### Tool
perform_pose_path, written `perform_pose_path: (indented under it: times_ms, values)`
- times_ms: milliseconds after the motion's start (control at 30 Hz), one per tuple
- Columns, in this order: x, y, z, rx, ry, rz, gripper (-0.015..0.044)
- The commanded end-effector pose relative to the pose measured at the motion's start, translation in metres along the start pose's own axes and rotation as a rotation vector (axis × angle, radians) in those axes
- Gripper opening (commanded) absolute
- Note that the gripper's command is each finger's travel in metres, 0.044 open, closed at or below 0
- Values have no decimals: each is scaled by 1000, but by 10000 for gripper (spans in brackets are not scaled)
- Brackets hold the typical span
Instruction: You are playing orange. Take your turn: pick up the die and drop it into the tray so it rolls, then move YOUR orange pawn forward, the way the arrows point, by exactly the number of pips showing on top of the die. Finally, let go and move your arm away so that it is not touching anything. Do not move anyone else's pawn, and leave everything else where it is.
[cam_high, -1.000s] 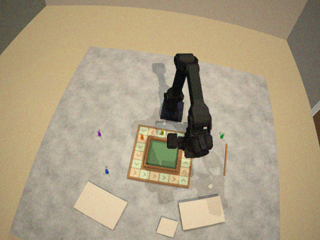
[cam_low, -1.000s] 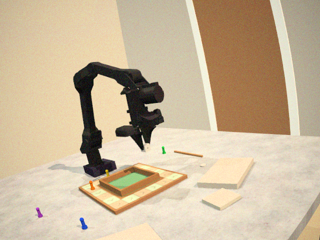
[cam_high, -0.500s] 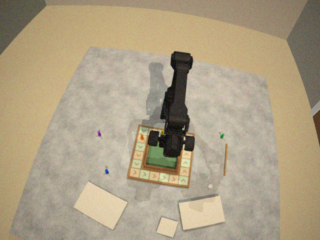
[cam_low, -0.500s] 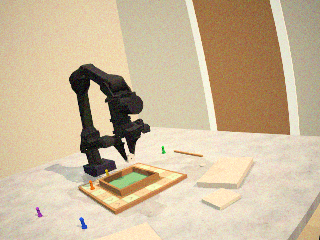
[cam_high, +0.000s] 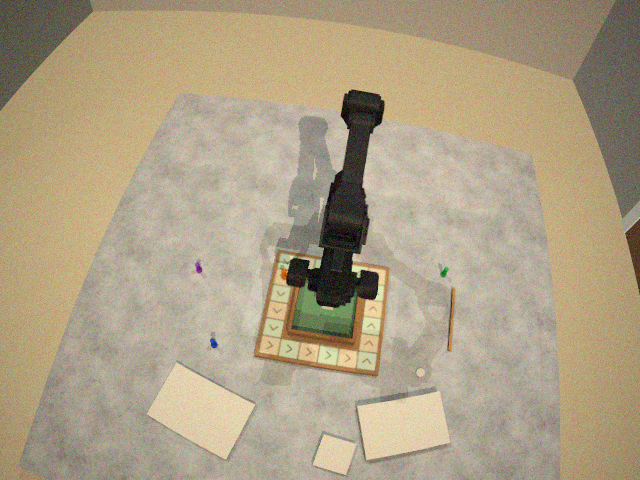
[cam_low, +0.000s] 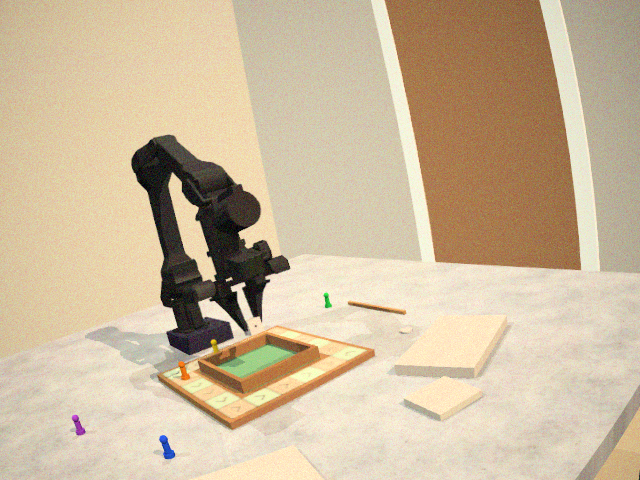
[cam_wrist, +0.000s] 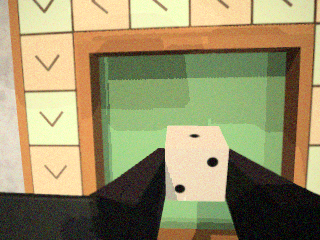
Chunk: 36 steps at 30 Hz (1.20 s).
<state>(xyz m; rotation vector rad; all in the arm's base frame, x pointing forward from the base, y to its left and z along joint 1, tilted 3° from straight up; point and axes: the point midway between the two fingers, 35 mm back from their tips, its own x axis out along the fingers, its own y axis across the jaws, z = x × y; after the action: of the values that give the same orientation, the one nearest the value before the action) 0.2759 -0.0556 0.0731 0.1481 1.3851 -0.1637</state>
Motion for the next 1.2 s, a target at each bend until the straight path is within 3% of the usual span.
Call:
perform_pose_path:
  times_ms: [0, 500, 667, 900, 1167]
  values:
    - [0, 0, 1, 0, -144, -6, 0]
    - [6, 0, 2, 3, -630, 0, 0]
    - [7, 1, 1, 3, -636, 0, 0]
    - [-33, -3, -19, 3, -634, 0, 0]
    - [-34, -2, -21, 3, -634, 0, 0]
